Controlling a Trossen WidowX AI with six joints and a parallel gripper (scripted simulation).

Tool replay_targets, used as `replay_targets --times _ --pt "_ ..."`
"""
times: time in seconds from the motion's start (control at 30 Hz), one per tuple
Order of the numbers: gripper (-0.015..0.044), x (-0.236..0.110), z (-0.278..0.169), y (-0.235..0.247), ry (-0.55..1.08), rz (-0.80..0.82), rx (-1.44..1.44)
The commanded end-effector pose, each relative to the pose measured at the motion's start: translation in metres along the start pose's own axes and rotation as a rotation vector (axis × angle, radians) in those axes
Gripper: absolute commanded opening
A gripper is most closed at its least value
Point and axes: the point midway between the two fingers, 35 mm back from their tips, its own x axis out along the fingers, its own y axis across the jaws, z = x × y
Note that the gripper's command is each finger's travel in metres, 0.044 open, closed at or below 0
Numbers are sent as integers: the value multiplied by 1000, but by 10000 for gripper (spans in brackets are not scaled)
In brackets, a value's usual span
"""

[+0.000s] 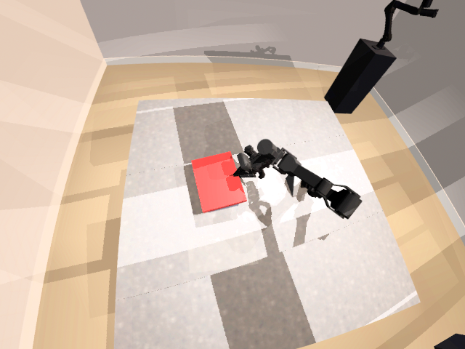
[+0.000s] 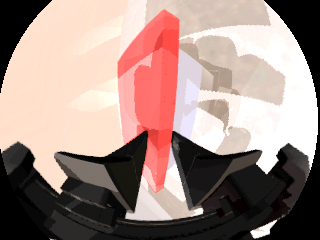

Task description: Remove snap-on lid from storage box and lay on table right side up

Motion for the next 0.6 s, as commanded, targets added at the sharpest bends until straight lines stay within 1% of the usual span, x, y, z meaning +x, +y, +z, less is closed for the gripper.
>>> replay_targets --times 0.0,0.27,0.57 --pt "0 1 1 1 -3 0 2" --pt "0 1 1 1 -3 0 2" --pt "0 -6 0 9 -7 1 3"
